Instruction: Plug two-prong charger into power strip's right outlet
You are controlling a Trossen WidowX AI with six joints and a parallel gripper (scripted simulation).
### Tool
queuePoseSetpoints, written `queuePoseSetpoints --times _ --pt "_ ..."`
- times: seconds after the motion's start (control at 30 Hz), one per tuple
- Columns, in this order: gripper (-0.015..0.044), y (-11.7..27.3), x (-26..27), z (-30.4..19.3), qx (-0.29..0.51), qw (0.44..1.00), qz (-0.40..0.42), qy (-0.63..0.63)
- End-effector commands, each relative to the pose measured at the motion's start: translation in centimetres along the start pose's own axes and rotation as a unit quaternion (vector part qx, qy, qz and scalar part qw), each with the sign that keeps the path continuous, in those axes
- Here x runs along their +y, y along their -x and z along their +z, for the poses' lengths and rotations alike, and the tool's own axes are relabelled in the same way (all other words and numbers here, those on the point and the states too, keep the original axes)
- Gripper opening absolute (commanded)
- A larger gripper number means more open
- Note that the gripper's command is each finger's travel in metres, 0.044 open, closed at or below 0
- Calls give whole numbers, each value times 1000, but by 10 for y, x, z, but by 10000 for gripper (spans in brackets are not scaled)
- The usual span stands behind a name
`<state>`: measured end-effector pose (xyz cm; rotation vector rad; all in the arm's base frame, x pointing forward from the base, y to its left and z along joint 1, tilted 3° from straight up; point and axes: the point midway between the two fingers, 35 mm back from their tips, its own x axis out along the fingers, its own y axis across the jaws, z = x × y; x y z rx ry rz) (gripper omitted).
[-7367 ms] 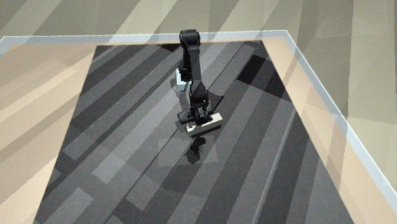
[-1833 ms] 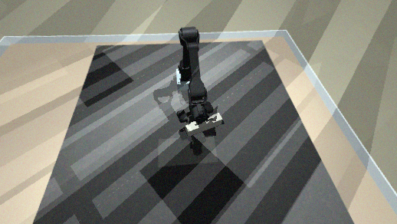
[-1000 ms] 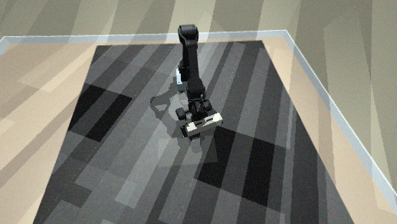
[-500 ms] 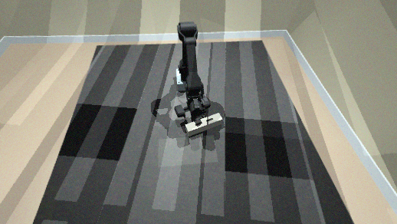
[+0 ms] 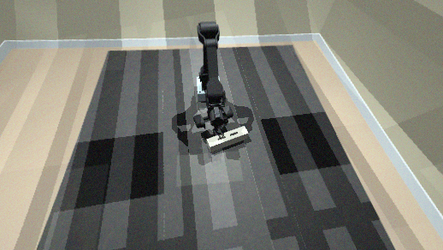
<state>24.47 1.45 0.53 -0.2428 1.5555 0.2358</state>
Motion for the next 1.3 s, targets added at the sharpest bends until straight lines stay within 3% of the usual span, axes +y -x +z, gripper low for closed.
queuePoseSetpoints --times 0.0,0.17,0.57,1.27 --pt "440 -1 0 -7 0 1000 0 2" --pt "440 3 0 -3 -16 1000 2 -2" --pt "440 76 0 8 -291 957 2 1" --pt "440 77 0 8 -295 956 2 2"
